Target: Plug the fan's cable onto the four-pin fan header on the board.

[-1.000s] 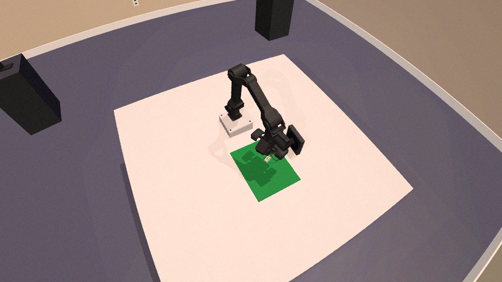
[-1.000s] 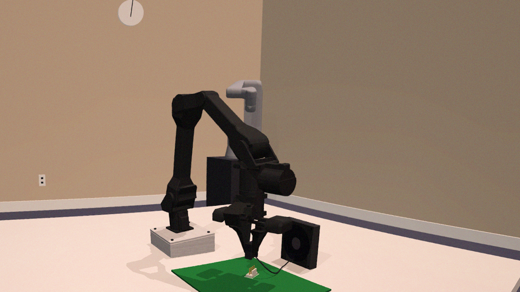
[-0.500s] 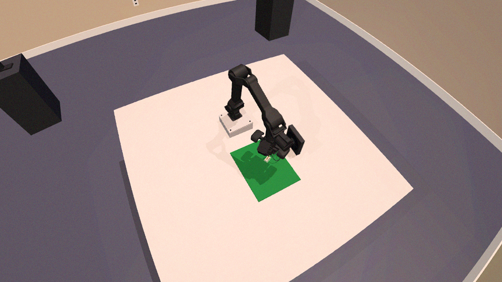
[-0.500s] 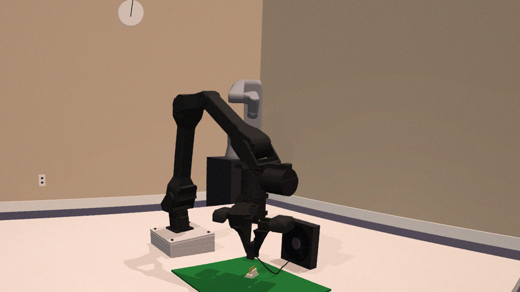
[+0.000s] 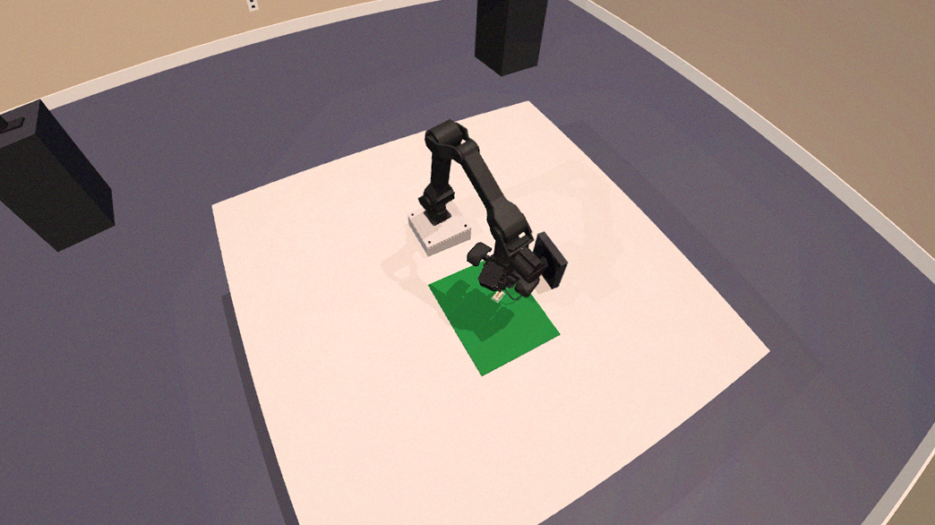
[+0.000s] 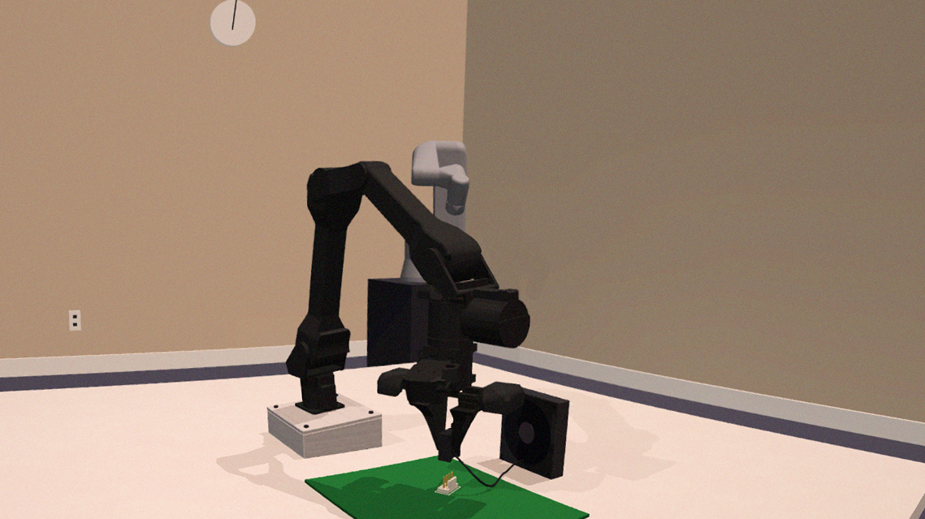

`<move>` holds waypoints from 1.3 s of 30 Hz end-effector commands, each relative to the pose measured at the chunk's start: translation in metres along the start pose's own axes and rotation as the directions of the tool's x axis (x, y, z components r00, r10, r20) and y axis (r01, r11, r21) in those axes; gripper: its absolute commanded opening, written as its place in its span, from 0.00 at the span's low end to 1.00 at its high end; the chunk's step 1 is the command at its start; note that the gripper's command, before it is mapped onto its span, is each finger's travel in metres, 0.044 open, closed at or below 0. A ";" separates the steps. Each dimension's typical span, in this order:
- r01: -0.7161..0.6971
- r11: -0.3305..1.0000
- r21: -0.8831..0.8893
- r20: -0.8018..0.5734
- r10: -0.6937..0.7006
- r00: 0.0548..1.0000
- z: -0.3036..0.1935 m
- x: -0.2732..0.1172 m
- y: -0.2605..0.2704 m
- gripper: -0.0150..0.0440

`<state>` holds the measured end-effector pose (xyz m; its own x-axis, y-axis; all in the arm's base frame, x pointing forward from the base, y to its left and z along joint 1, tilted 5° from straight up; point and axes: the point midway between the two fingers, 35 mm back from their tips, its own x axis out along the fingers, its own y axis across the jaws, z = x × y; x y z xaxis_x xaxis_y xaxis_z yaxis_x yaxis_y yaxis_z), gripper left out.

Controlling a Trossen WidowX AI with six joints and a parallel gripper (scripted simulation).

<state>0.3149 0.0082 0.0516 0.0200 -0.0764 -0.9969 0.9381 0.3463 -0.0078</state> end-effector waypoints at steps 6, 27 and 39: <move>-0.001 1.000 -0.001 0.005 0.001 1.000 0.002 0.012 0.001 0.25; -0.001 1.000 -0.001 0.005 0.001 1.000 0.002 0.021 -0.001 0.25; -0.001 1.000 -0.002 0.005 0.001 1.000 0.002 0.024 -0.001 0.25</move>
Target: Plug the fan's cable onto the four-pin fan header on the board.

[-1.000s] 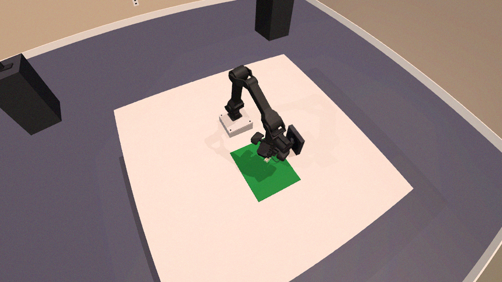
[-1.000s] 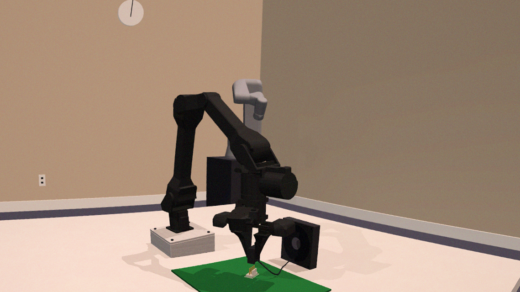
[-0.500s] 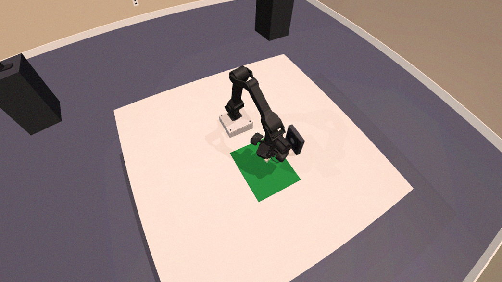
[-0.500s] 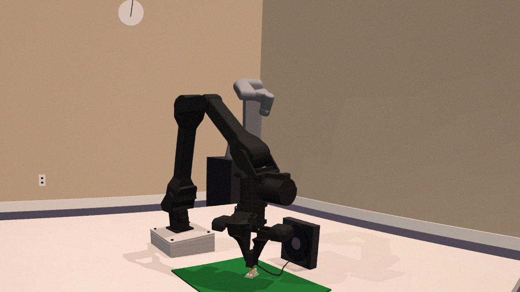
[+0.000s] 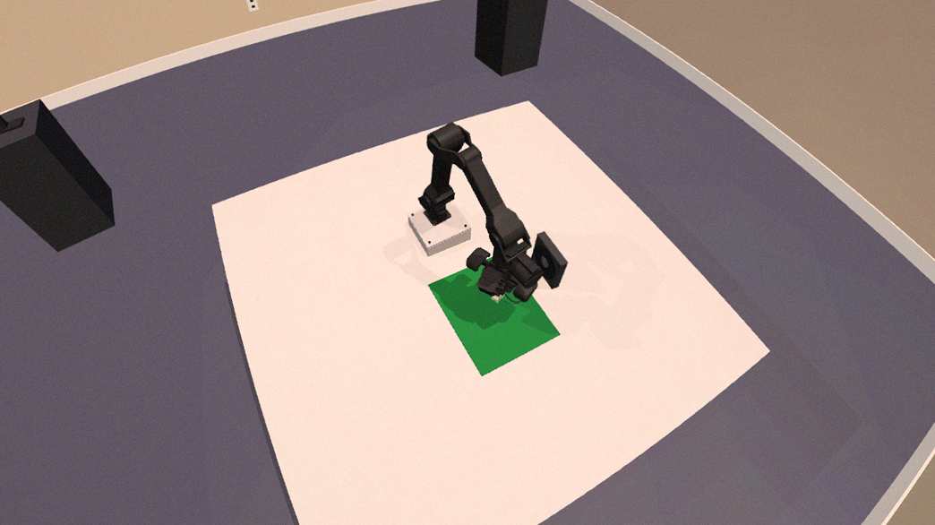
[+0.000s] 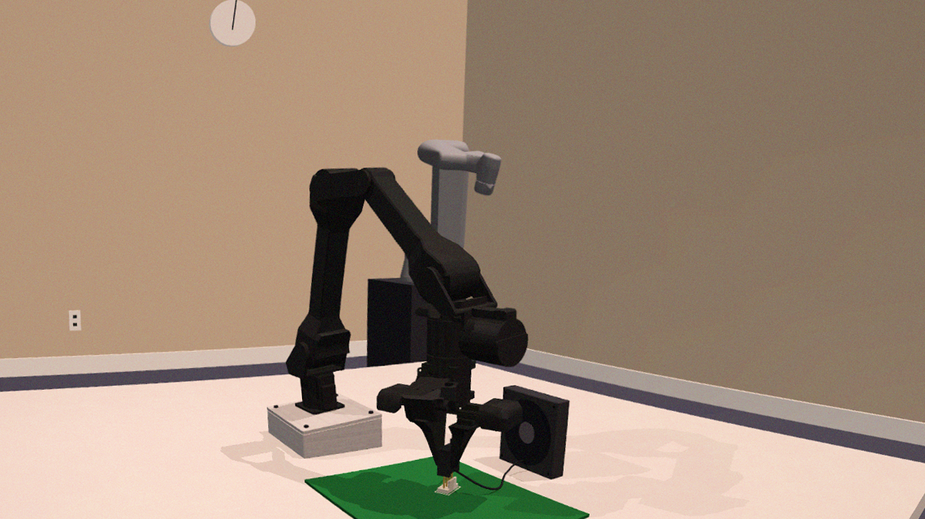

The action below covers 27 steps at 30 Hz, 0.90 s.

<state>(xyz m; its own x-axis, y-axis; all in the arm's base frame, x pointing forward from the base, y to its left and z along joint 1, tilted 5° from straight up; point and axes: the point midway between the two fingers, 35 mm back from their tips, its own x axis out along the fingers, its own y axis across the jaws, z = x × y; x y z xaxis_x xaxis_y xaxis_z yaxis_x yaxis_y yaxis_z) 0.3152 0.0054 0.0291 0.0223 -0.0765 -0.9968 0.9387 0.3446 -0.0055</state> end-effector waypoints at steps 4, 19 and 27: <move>0.001 1.000 -0.004 0.004 -0.001 1.000 0.001 0.002 0.000 0.25; 0.001 1.000 -0.003 0.004 -0.001 1.000 0.001 0.005 0.000 0.25; 0.001 1.000 -0.003 0.004 -0.001 1.000 0.001 0.007 0.000 0.25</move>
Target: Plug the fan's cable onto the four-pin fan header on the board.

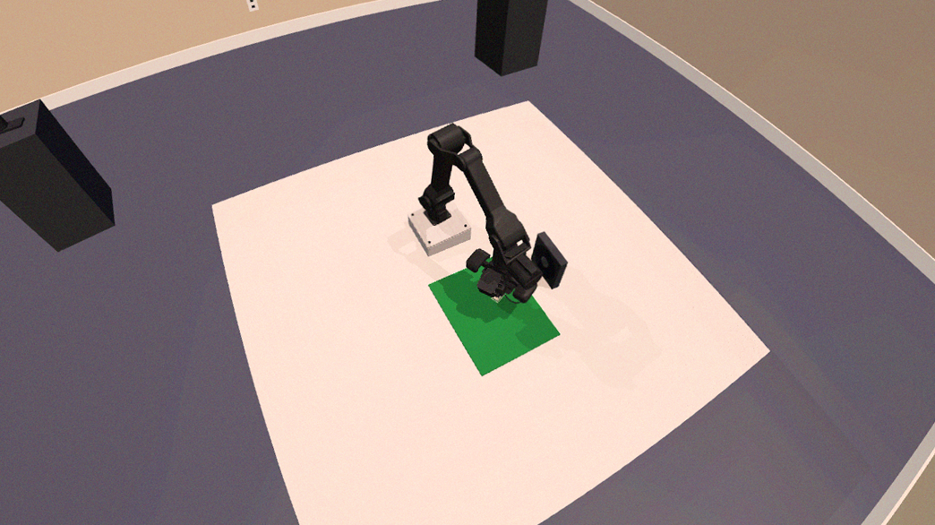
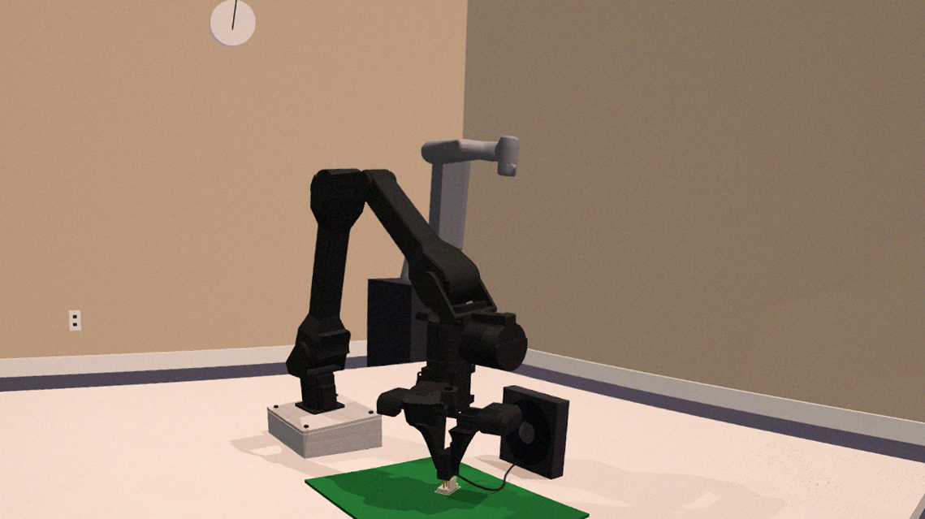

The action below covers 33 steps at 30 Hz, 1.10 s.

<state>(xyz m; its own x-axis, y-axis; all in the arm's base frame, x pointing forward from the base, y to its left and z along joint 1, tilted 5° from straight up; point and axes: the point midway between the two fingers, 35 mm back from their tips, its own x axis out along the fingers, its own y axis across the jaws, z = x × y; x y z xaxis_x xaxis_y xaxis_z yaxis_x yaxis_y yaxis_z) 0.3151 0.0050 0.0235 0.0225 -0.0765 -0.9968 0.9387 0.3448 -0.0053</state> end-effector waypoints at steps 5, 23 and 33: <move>0.001 1.000 -0.003 0.004 -0.001 1.000 0.001 0.005 0.000 0.25; 0.001 1.000 -0.003 0.004 -0.001 1.000 0.001 0.016 0.000 0.25; 0.001 1.000 0.000 0.002 -0.001 1.000 0.000 0.014 -0.001 0.61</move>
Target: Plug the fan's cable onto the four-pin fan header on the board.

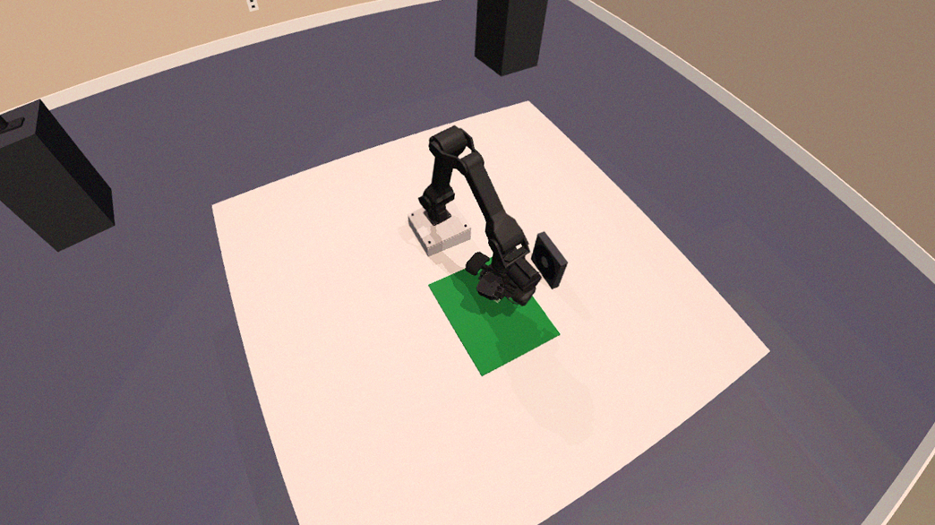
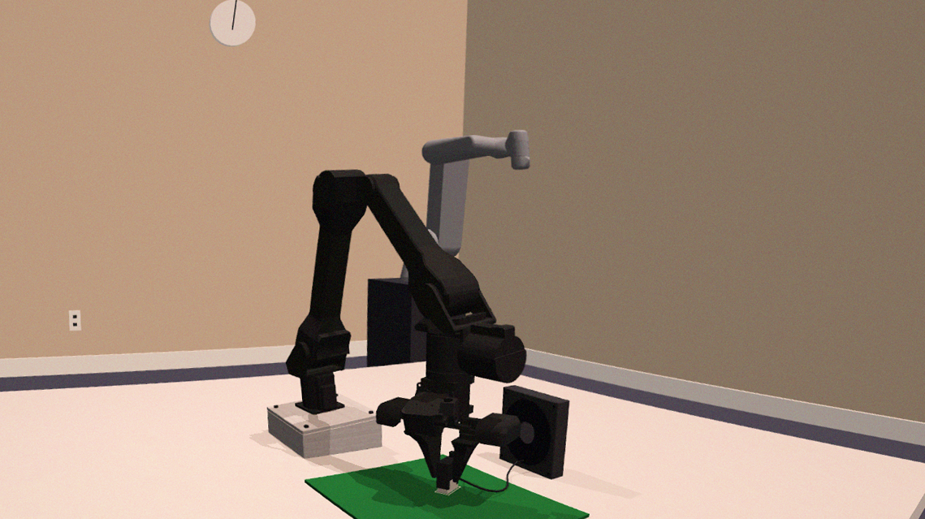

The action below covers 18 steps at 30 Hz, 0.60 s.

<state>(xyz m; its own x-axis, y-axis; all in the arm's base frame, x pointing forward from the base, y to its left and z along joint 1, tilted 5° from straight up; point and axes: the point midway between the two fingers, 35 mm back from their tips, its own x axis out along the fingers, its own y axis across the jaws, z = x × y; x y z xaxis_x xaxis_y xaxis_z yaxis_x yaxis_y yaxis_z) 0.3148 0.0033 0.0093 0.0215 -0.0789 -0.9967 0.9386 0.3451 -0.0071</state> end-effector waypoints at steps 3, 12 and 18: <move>-0.001 1.000 0.000 0.000 0.001 1.000 0.000 0.000 0.000 0.69; -0.001 1.000 -0.003 0.002 0.001 1.000 0.000 -0.055 0.000 0.69; -0.001 1.000 -0.003 0.003 0.001 1.000 0.024 -0.056 0.003 0.69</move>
<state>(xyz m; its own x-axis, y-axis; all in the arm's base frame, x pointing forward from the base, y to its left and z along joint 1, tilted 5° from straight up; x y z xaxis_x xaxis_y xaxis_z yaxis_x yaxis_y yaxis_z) 0.3144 0.0041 0.0619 0.0148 -0.0797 -0.9967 0.9345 0.3555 -0.0145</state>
